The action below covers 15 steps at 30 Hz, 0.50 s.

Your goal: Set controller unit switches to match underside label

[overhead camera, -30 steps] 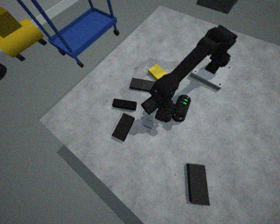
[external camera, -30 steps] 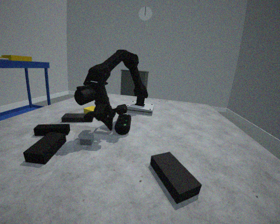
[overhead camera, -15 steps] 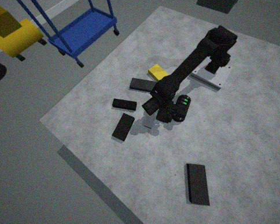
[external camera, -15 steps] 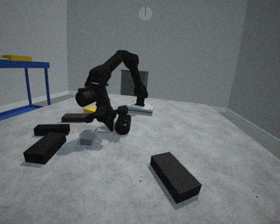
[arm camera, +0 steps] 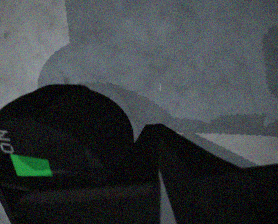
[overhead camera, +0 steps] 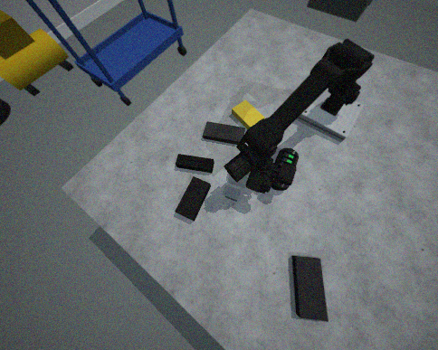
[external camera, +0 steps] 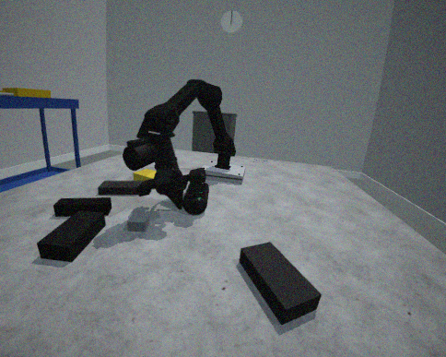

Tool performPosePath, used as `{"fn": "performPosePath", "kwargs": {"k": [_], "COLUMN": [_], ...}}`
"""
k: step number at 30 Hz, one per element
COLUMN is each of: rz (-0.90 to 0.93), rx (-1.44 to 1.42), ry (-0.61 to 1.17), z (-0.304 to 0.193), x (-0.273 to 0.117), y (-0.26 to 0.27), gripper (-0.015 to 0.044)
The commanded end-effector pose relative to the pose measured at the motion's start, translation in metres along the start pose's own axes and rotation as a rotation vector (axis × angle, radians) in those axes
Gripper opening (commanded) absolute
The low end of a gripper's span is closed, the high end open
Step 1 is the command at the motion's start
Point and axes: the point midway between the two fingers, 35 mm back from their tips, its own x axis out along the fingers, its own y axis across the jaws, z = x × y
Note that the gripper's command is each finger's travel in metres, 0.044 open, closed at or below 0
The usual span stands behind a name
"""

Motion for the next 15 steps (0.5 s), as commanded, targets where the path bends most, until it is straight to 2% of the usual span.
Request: {"fn": "performPosePath", "kwargs": {"k": [1, 15], "rz": [0.000, 0.001], "rx": [0.007, 0.007], "ry": [0.000, 0.000], "z": [0.000, 0.000], "x": [0.001, 0.005], "y": [0.001, 0.013], "gripper": [0.0000, 0.0000]}}
